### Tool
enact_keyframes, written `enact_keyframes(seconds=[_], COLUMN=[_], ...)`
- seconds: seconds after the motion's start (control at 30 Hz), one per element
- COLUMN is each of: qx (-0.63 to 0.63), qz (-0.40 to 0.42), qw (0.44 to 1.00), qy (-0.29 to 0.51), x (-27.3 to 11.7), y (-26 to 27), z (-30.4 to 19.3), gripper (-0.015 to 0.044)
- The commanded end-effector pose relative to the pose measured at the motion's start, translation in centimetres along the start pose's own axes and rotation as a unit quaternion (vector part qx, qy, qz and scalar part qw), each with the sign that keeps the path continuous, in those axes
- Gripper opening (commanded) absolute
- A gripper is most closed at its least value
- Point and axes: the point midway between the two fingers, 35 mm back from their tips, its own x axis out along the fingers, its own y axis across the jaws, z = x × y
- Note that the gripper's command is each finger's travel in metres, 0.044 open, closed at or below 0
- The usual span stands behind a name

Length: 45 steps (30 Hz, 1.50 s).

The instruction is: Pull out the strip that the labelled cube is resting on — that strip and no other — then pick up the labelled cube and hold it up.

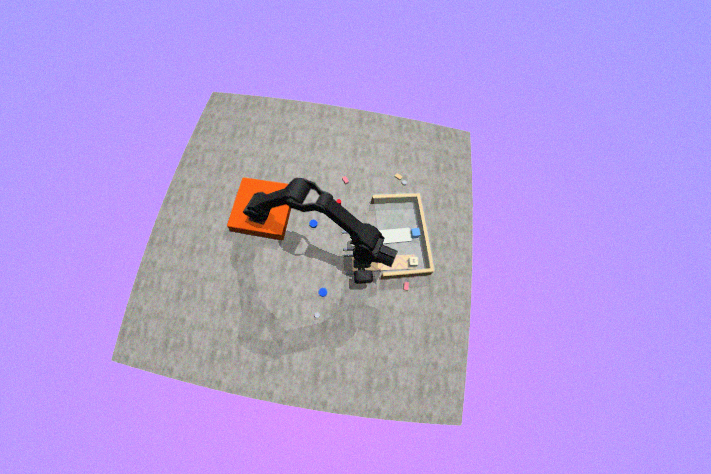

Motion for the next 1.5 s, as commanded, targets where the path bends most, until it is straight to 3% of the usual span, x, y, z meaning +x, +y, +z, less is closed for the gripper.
enact_keyframes(seconds=[0.0,1.47], qx=[-0.002,-0.002], qz=[-0.002,-0.002], qw=[1.0,1.0], qy=[0.0,0.001], x=[0.15,0.53], y=[-0.07,-0.08], z=[0.01,-0.83], gripper=[0.0,0.0])
